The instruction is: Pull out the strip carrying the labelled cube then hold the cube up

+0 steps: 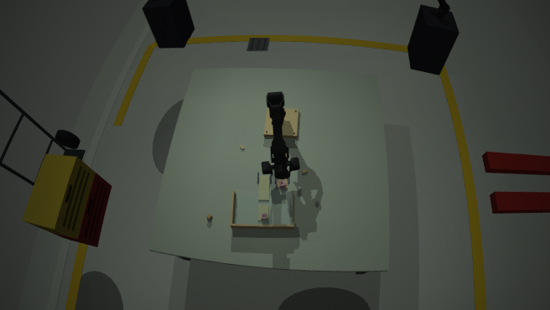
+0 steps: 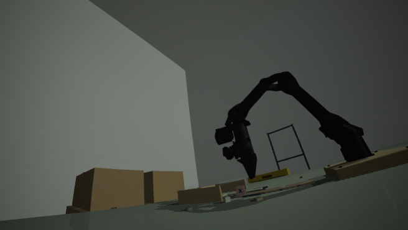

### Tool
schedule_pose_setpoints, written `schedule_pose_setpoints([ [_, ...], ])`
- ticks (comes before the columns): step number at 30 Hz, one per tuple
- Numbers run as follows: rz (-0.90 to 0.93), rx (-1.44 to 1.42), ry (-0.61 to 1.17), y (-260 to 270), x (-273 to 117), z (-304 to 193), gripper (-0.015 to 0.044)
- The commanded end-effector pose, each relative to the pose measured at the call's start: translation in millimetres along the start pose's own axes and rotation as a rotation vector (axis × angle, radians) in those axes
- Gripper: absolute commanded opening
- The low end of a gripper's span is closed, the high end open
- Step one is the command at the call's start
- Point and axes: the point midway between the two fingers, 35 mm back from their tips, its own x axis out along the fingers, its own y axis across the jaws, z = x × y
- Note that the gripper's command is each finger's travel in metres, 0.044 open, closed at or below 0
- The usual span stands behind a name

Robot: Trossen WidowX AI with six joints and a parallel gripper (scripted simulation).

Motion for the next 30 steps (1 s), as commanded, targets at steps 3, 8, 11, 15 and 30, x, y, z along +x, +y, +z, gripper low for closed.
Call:
schedule_pose_setpoints([
  [3,0.003,-0.006,-0.007,-1.8,-5.1,21.3,0.0440],
  [8,0.003,-0.006,-0.008,-2.7,-8.6,36.7,0.0440],
  [11,0.003,-0.006,-0.009,-2.8,-11.0,45.6,0.0440],
  [15,0.003,-0.006,-0.009,-2.8,-12.8,51.6,0.0440],
  [30,0.003,-0.006,-0.009,-3.1,8.9,53.0,0.0250],
])
